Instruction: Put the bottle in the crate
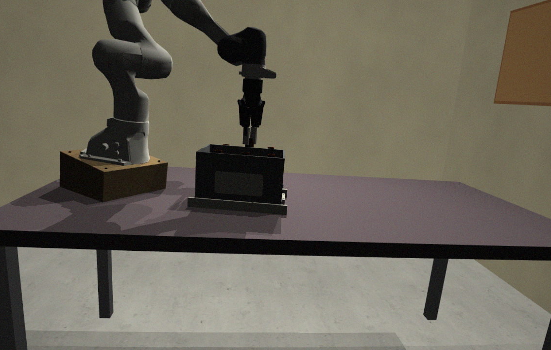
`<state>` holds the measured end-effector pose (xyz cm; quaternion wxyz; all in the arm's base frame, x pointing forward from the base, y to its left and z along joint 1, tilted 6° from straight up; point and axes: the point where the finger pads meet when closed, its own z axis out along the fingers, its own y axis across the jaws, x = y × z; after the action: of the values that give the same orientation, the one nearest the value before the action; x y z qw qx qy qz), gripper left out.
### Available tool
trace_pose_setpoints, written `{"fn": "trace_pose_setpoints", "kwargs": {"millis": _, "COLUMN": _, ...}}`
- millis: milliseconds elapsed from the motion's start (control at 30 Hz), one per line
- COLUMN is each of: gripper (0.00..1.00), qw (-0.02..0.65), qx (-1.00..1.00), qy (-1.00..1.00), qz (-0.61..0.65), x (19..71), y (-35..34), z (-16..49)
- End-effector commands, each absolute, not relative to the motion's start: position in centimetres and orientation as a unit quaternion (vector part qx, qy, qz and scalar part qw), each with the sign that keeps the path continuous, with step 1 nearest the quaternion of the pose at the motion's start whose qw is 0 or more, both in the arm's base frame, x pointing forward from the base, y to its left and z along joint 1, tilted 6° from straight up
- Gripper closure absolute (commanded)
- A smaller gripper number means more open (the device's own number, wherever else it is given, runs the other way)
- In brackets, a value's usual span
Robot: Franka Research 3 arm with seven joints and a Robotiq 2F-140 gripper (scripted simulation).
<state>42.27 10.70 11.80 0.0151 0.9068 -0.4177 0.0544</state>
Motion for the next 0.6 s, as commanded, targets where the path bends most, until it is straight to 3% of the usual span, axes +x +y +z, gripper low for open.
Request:
{"fn": "trace_pose_setpoints", "kwargs": {"millis": 0, "gripper": 1.00, "qw": 0.016, "qx": 0.906, "qy": -0.420, "qz": 0.052, "x": 42.15, "y": 10.81, "z": 12.08}}
{"fn": "trace_pose_setpoints", "kwargs": {"millis": 567, "gripper": 1.00, "qw": 0.016, "qx": 0.906, "qy": -0.420, "qz": 0.052, "x": 42.15, "y": 10.91, "z": 12.70}}
